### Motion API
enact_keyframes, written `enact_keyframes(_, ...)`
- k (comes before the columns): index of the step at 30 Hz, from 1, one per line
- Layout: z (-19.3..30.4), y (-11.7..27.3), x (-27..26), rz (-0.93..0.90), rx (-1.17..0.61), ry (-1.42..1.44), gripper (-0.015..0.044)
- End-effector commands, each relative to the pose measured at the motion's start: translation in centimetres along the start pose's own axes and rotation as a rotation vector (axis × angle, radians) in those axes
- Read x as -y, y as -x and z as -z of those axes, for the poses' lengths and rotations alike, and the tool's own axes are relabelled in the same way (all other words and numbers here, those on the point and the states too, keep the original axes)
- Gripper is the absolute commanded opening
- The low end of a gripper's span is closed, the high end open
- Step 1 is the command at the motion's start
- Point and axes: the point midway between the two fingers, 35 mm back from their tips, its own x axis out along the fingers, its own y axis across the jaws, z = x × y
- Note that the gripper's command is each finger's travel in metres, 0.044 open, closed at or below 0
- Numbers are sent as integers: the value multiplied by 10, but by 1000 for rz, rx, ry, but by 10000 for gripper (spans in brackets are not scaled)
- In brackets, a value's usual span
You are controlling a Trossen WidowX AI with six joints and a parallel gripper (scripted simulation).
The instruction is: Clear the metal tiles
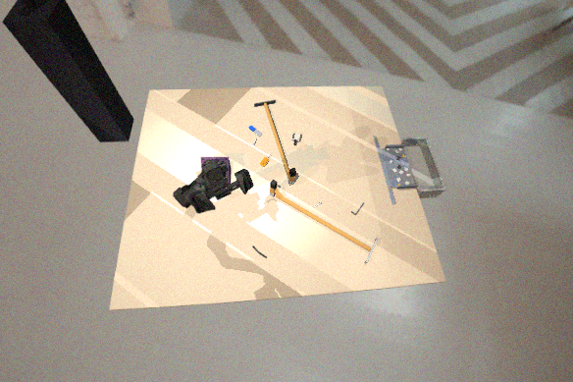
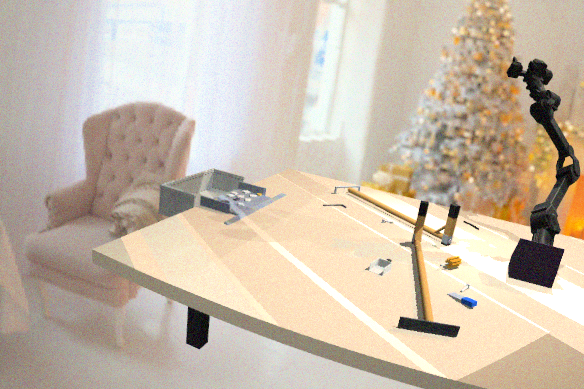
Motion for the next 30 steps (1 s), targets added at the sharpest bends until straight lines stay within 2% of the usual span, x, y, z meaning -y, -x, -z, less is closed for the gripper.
enact_keyframes(1, 2, 6, -10, -19, -16, -15, 440)
enact_keyframes(30, 14, 73, -107, -194, -129, -89, 440)
